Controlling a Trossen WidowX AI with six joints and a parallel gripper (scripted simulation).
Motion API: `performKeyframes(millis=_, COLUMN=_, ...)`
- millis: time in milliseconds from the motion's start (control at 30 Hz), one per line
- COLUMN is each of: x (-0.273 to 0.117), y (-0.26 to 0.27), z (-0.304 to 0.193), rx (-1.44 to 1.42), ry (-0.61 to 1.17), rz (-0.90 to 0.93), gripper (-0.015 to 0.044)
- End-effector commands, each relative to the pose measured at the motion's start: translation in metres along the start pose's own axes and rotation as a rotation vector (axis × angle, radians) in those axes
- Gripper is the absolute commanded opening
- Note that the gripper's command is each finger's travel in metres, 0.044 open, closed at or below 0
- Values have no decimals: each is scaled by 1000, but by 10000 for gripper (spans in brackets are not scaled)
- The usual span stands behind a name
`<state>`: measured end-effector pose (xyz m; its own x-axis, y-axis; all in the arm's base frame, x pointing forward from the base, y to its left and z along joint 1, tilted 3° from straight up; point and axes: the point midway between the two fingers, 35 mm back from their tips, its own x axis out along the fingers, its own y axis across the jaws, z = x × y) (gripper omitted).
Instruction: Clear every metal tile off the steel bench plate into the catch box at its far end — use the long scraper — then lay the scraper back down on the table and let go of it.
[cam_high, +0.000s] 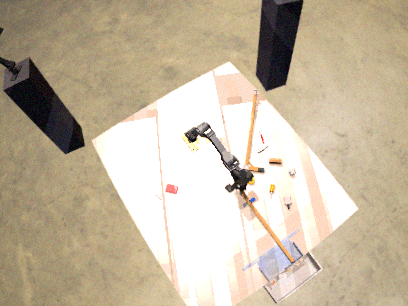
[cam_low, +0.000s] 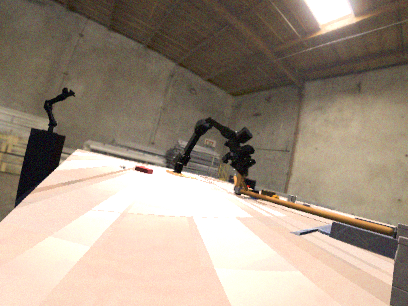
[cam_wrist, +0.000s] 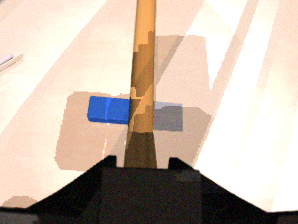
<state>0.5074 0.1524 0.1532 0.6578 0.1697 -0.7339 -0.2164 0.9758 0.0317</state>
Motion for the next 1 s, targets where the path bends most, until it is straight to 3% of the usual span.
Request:
performKeyframes(millis=0, x=-1, y=0, z=1, rx=0, ry=-2, rz=0, gripper=0)
performKeyframes(millis=967, x=-22, y=3, z=-12, rx=-1, ry=-7, rz=2, gripper=0)
